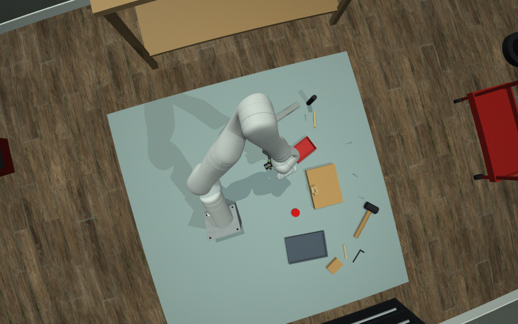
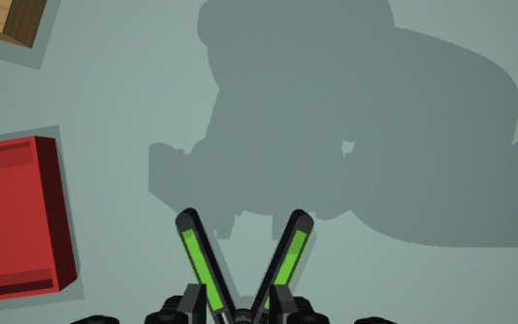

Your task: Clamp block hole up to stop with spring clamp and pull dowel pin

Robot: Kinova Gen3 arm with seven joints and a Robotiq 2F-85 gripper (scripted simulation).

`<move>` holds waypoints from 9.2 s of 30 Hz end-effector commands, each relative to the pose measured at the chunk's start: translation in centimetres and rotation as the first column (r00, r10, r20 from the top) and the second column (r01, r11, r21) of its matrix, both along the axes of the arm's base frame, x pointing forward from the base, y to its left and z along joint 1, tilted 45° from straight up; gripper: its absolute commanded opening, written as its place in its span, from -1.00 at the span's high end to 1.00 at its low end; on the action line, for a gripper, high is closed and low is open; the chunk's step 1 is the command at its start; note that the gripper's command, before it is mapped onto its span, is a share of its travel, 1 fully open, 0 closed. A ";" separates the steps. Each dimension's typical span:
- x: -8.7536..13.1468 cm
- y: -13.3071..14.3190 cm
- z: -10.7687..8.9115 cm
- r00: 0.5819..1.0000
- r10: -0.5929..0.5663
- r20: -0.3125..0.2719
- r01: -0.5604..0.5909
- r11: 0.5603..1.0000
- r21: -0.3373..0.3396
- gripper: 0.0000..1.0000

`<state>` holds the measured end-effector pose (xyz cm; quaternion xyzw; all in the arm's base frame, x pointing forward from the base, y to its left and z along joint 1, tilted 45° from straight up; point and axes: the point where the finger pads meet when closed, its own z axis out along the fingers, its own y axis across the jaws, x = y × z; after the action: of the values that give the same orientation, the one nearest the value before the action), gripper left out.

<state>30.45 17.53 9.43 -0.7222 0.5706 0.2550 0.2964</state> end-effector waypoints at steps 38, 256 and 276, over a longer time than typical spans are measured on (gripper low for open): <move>0.2 -0.2 -0.1 1.000 -0.005 0.009 0.005 1.000 -0.007 -0.55; -0.5 5.5 -6.0 1.000 -0.005 0.004 0.005 1.000 -0.010 -0.55; -0.5 5.5 -6.0 1.000 -0.005 0.004 0.005 1.000 -0.010 -0.55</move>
<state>29.66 23.25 3.63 -0.7215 0.5729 0.2547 0.2939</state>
